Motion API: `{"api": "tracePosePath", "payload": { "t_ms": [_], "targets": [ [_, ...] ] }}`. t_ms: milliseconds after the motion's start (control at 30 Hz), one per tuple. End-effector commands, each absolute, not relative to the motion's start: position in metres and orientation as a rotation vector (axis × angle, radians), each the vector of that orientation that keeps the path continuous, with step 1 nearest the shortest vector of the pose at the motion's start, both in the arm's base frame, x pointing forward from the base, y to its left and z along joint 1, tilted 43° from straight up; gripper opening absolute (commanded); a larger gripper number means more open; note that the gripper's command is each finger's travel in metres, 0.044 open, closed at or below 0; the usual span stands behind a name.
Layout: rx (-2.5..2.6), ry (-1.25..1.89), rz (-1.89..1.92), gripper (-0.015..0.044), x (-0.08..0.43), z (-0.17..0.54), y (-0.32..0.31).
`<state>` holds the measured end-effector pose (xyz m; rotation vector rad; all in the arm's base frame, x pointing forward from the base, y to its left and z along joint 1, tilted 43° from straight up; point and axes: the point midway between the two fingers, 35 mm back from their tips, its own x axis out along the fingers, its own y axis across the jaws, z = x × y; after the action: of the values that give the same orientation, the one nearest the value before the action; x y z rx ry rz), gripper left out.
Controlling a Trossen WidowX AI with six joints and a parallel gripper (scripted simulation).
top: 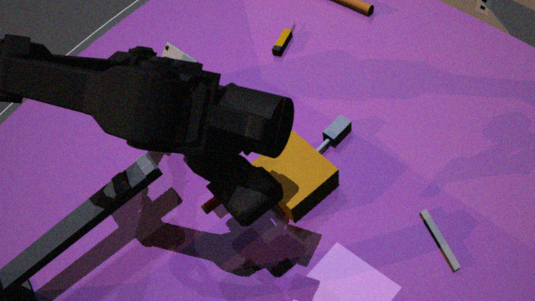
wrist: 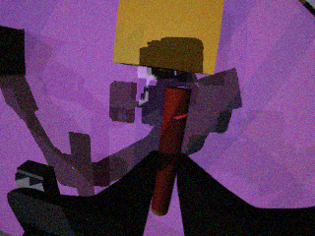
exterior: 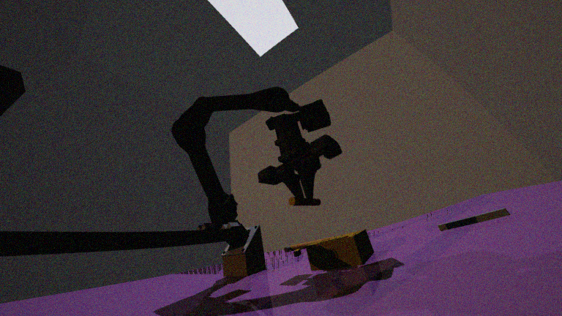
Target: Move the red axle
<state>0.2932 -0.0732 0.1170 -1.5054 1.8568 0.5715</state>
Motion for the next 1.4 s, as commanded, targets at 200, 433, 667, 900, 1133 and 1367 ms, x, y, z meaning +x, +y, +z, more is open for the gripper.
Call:
{"api": "tracePosePath", "payload": {
  "t_ms": [200,433,667,900,1133,1367],
  "targets": [
    [-1.513,1.849,0.573,0.0000,0.292,0.130,-0.064],
    [-1.542,1.814,0.561,0.0000,0.275,0.146,-0.068],
    [-1.575,1.776,0.546,0.0000,0.255,0.161,-0.072],
    [-1.606,1.739,0.530,0.0000,0.234,0.173,-0.076],
    [-1.637,1.703,0.512,0.0000,0.213,0.182,-0.080],
    [-1.668,1.669,0.493,0.0000,0.192,0.187,-0.084]
  ]
}}
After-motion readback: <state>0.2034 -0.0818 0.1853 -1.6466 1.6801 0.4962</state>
